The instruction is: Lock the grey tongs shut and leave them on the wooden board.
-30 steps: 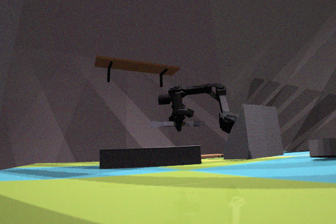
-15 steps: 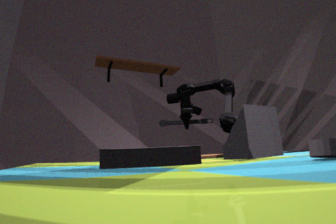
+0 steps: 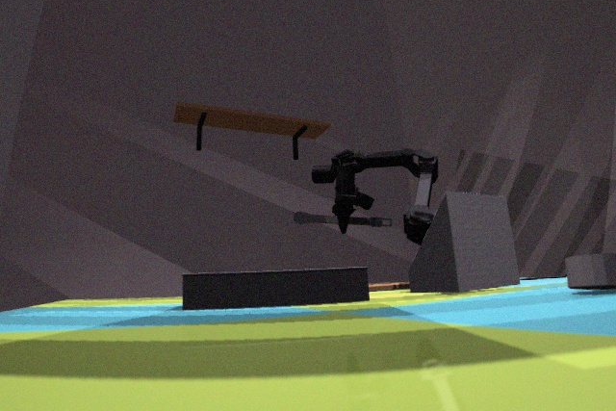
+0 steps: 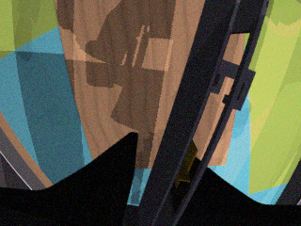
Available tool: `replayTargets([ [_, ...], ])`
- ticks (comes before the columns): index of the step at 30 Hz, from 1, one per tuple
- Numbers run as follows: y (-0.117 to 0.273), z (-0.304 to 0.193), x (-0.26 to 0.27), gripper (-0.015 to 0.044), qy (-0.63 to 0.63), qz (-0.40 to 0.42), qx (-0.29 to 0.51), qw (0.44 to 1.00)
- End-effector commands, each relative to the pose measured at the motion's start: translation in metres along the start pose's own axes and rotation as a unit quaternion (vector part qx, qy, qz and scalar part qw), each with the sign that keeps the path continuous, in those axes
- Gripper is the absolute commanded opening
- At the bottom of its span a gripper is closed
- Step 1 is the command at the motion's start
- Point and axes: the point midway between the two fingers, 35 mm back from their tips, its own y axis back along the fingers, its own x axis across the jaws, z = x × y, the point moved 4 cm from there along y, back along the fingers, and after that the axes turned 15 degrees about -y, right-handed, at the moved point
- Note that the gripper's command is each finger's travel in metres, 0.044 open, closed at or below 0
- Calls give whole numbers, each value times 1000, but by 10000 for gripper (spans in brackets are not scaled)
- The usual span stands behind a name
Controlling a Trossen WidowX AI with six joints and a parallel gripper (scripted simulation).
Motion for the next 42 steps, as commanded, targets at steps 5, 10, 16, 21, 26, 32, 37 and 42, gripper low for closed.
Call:
replayTargets([
  [5,9,9,0,-150,16,-1,58,998],
  [10,12,15,1,-150,24,-3,93,995],
  [16,14,22,2,-150,31,-7,133,991],
  [21,14,28,4,-150,33,-11,167,985],
  [26,13,33,6,-150,35,-17,200,979],
  [32,9,39,9,-150,32,-25,238,971],
  [37,5,43,11,-150,27,-34,267,963],
  [42,-1,47,13,-150,20,-45,296,954],
])
